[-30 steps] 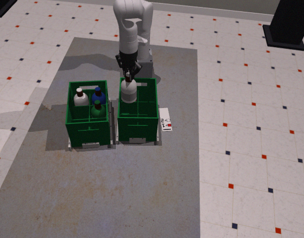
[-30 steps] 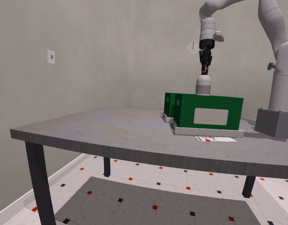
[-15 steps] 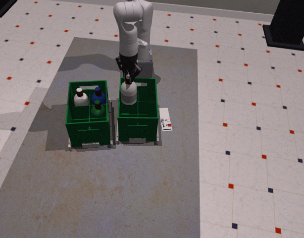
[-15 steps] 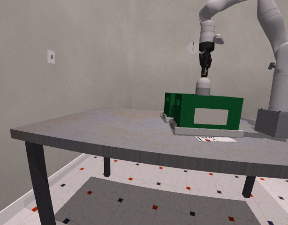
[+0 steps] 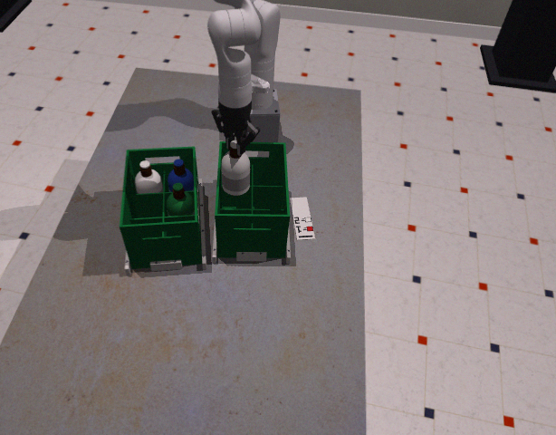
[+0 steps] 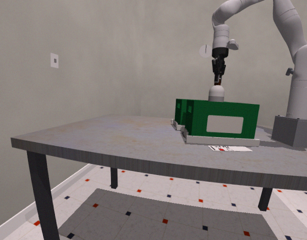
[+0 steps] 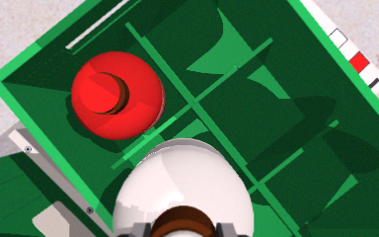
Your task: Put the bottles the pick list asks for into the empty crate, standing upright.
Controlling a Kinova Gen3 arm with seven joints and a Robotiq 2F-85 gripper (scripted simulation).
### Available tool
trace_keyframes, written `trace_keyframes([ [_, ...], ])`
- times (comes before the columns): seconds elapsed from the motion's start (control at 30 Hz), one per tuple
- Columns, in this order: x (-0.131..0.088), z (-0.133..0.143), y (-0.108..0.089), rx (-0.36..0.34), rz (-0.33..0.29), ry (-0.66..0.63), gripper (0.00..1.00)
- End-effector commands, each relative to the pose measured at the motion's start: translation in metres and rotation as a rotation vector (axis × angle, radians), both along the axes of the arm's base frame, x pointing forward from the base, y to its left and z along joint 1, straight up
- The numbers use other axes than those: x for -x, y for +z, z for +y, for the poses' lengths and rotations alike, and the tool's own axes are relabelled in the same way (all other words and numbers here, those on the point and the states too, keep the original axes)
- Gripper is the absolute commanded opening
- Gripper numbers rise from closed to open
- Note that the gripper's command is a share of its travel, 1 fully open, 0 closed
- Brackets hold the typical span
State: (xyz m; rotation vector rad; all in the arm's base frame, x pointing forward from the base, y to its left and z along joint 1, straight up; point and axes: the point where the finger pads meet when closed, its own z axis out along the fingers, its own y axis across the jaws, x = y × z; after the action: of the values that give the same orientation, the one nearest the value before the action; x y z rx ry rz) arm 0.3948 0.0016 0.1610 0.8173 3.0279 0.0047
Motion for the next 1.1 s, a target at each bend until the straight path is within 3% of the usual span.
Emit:
trace_keyframes([
  [0.0, -0.001, 0.0, -0.001, 0.0, -0.002, 0.0, 0.1],
  [1.07, -0.001, 0.0, -0.029, 0.0, -0.002, 0.0, 0.1],
])
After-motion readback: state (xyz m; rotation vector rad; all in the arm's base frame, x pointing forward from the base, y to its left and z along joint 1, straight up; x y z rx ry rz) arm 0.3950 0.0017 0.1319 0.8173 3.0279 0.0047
